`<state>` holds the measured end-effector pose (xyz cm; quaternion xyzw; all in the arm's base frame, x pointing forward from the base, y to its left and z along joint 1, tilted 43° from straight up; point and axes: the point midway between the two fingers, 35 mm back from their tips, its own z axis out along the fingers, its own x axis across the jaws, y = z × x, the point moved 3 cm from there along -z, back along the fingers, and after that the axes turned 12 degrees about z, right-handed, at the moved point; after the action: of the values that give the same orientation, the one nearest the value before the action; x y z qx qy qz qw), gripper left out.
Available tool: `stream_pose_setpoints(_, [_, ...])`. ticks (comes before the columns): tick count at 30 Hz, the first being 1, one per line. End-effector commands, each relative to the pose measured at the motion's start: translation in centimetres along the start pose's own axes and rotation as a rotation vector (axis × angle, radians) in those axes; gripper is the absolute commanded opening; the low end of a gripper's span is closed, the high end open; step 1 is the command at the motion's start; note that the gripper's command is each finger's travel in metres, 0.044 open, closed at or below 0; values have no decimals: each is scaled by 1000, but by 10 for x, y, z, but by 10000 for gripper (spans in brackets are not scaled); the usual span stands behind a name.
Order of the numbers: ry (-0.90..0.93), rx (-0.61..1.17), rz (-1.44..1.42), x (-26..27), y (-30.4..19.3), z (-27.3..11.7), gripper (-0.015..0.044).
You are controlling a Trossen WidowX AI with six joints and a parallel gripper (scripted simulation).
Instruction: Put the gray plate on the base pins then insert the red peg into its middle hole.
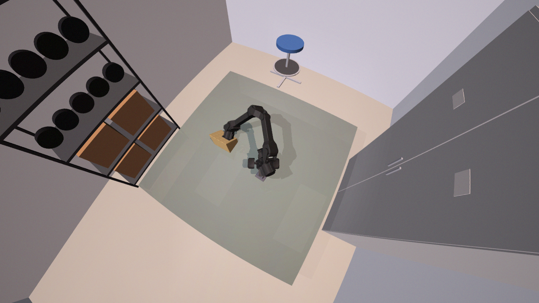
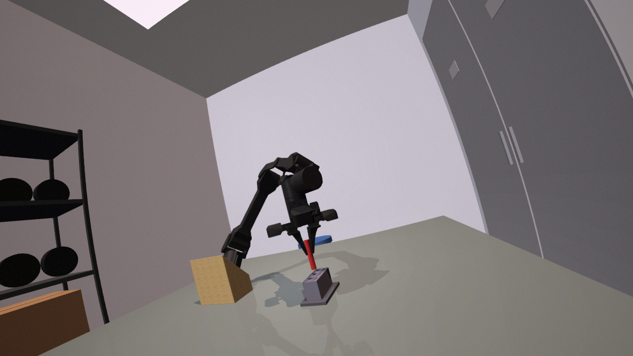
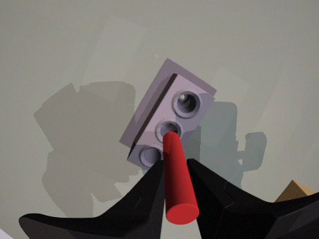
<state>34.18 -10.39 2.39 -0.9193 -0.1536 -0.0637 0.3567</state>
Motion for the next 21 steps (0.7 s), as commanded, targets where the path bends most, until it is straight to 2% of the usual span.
stream_pose_setpoints(1, [-1,-2,-6,0,1,0,0])
stream_pose_setpoints(21, [-4,-2,-9,0,0,13,0])
